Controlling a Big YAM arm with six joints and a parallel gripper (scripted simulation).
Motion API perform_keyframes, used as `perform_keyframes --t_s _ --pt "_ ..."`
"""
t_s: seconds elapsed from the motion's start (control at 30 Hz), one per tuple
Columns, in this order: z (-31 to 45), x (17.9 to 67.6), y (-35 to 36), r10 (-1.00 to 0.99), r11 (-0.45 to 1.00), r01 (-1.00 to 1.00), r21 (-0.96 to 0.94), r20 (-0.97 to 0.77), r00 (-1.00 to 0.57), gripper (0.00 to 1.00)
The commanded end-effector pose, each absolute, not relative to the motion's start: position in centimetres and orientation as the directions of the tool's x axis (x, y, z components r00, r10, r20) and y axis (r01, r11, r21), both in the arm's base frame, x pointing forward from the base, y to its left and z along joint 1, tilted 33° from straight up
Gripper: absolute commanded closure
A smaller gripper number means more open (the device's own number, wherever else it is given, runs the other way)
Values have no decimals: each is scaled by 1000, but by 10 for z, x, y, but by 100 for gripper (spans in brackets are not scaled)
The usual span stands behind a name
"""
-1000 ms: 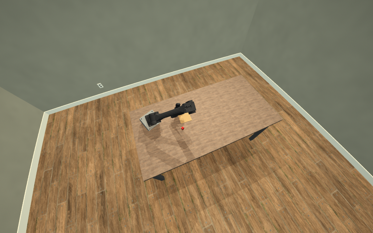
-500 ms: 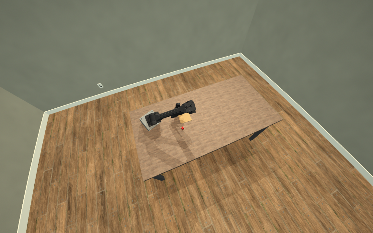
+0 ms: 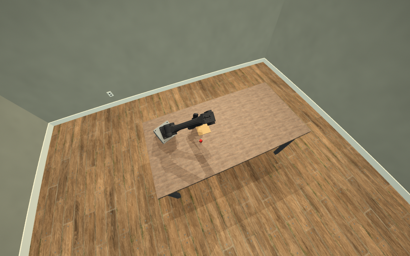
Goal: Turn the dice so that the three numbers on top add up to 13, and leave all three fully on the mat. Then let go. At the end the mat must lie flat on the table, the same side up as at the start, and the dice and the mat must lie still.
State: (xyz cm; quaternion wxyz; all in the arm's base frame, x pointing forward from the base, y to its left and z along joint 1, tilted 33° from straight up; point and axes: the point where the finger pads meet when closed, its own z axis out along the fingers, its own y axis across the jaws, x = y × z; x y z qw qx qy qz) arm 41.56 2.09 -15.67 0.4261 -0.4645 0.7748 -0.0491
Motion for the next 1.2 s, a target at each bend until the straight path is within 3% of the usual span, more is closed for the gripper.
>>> perform_keyframes --t_s 0.0,0.53,1.03,1.17 --pt "-161 414 17 -765 560 -677 -479 -612 -201 80" --pt "-161 414 17 -765 560 -677 -479 -612 -201 80" --pt "-161 414 17 -765 560 -676 -479 -611 -201 61" --pt "-161 414 17 -765 560 -676 -479 -612 -201 61"
